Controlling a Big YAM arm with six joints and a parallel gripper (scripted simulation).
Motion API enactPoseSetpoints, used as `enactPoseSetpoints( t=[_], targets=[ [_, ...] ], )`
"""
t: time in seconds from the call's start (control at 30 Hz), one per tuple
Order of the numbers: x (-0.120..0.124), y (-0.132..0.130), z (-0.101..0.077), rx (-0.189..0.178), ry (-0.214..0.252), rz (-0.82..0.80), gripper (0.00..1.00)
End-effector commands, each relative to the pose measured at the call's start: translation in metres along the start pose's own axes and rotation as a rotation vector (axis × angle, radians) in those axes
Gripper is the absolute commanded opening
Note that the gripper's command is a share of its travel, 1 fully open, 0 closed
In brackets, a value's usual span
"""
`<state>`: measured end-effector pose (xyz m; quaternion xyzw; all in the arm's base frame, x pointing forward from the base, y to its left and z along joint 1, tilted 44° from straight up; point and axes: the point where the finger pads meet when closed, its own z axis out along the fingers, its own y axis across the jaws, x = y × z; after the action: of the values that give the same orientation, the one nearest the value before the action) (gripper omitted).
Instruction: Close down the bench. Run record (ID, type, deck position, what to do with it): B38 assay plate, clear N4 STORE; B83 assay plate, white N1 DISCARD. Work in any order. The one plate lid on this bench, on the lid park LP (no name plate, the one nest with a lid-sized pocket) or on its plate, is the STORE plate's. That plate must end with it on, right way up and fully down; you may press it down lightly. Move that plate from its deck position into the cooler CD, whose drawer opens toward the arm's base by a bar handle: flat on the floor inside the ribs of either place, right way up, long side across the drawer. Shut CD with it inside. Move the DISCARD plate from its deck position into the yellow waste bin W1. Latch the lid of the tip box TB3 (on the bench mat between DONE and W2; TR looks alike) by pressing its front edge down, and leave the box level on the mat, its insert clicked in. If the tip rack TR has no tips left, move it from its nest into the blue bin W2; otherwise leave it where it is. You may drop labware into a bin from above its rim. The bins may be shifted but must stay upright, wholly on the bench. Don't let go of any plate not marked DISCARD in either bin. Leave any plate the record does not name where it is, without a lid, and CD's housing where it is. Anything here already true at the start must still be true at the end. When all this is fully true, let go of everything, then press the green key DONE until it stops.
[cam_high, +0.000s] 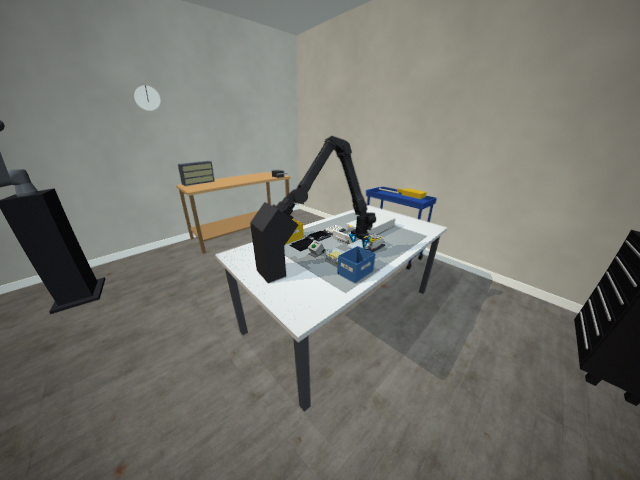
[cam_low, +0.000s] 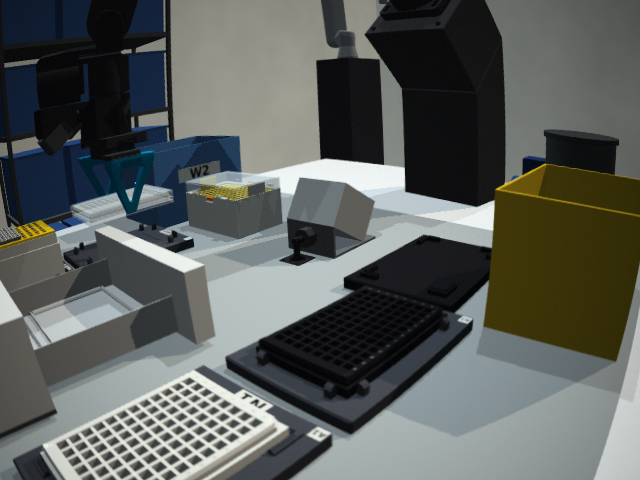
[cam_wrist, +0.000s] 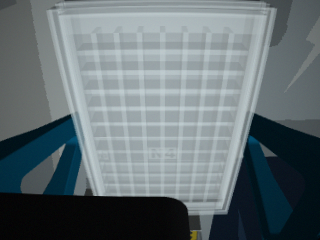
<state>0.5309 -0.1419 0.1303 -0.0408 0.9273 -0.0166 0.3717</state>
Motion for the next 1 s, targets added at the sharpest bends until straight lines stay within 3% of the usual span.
enactPoseSetpoints(
  t=[0.0,0.97],
  targets=[
    [-0.006,-0.008,-0.018,0.014,-0.021,-0.005,0.0],
    [-0.009,-0.003,-0.05,0.008,-0.025,-0.012,0.0]
  ],
)
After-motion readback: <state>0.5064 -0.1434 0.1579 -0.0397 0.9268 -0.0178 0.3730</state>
